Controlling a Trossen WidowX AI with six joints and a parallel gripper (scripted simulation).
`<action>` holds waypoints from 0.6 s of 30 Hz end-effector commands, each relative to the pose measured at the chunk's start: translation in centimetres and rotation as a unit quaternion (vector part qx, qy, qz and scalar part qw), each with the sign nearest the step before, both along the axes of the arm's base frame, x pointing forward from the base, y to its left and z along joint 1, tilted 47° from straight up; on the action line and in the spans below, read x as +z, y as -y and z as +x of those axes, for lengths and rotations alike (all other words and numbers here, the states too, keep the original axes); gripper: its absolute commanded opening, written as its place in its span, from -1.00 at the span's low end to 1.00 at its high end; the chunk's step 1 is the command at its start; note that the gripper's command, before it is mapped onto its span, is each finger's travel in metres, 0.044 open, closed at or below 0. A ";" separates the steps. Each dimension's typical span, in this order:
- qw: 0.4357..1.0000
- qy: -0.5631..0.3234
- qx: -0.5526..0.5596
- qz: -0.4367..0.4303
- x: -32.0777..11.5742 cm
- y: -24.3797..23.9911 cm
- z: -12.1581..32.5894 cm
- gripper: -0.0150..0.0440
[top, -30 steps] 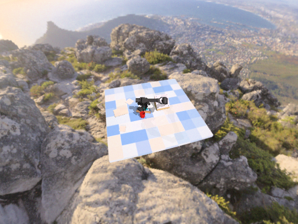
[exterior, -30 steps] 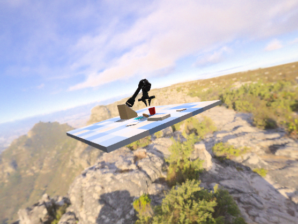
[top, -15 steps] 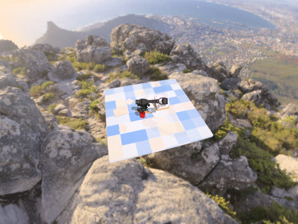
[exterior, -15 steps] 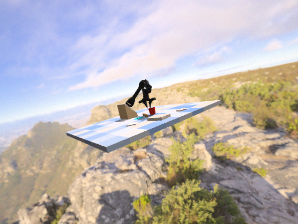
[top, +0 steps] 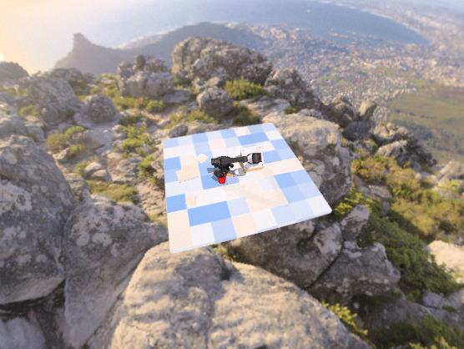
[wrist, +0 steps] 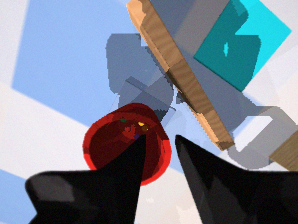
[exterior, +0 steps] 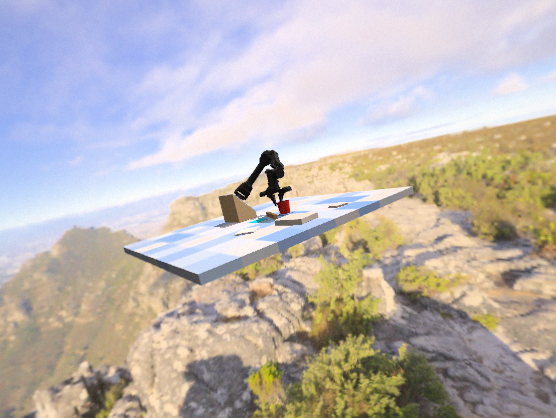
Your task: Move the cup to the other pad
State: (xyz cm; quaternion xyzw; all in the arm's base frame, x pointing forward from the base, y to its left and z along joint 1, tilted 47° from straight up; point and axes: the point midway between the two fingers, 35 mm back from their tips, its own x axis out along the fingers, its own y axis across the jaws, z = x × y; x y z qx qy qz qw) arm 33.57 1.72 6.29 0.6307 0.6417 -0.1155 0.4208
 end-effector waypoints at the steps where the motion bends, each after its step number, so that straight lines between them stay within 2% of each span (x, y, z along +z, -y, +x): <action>1: 1.000 -0.004 -0.001 0.004 -0.5 -0.6 -0.1 0.01; 13: 1.000 -0.004 -0.001 0.005 -1.2 -1.5 0.0 0.01; 17: 1.000 -0.001 0.001 0.002 -1.1 -1.4 0.1 -0.35; 18: 1.000 -0.001 0.001 0.002 -1.1 -1.4 0.1 -0.37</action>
